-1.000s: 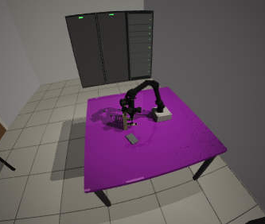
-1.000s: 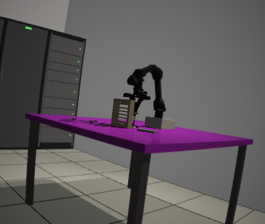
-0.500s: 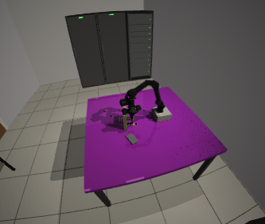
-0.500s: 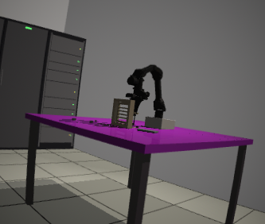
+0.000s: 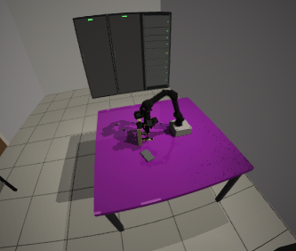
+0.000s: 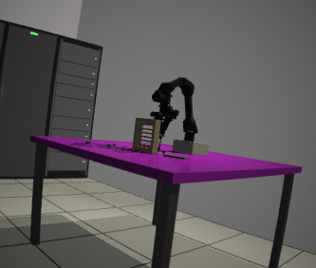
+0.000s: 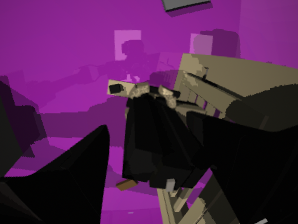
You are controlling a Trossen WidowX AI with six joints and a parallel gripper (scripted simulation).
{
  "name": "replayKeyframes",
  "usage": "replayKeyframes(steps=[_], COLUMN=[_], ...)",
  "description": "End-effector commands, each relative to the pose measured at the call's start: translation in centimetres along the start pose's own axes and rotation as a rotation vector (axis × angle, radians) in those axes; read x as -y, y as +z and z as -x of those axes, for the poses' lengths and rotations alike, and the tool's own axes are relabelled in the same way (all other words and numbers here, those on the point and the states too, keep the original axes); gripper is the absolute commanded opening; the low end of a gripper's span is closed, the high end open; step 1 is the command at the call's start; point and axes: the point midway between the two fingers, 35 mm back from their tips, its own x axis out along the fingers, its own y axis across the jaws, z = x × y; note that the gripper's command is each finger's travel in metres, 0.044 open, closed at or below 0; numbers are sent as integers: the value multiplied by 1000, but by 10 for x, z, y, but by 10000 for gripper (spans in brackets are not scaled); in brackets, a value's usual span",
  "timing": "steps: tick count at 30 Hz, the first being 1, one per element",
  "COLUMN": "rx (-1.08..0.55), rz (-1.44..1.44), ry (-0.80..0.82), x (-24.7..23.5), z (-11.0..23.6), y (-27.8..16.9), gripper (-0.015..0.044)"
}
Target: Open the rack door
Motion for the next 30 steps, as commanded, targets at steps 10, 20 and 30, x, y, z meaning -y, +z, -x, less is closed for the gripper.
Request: replayKeyframes(steps=[10,20,30], rx=[2,7,12], rz=[-549,-1044,-1540], ry=[-18,-18,-16], x=[4,4,4], z=[0,0,0], y=[-1,-1,-1], gripper=[299,299,299])
